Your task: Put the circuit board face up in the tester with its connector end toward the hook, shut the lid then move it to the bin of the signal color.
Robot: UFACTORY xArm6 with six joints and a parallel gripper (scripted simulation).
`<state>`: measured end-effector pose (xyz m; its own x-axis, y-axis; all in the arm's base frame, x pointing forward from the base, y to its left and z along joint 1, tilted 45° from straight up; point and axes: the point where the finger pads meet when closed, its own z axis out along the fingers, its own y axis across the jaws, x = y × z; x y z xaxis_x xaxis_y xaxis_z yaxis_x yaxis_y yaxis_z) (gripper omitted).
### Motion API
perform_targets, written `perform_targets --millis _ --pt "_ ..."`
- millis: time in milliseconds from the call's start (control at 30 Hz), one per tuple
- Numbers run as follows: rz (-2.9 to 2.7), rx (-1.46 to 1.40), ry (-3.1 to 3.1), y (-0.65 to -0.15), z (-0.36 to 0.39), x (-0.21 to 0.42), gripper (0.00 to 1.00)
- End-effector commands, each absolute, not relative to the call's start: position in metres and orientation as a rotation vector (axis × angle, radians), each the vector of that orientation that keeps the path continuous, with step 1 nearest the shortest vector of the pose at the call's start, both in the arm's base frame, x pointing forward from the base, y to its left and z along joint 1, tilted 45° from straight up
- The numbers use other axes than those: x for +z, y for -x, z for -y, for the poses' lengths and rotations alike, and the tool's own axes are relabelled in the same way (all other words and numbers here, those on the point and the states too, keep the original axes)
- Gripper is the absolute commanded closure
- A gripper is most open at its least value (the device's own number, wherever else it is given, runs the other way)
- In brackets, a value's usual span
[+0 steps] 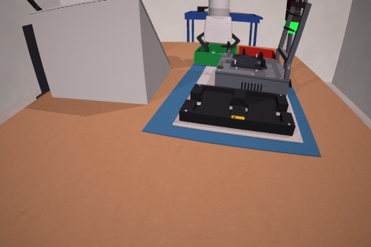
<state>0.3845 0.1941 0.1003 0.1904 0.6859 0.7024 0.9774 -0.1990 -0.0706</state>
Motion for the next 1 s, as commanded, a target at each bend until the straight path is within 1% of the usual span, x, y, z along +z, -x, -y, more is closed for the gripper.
perform_targets --millis 0,100,133,967 --pt "1.551 -0.742 1.956 -0.3853 -0.1940 0.1009 0.21" --pt "1.551 -0.742 1.956 -0.3853 -0.1940 0.1009 0.21" --pt "1.551 -0.742 1.956 -0.3853 -0.1940 0.1009 0.00" --pt "1.551 -0.742 1.956 -0.3853 -0.1940 0.1009 0.00"
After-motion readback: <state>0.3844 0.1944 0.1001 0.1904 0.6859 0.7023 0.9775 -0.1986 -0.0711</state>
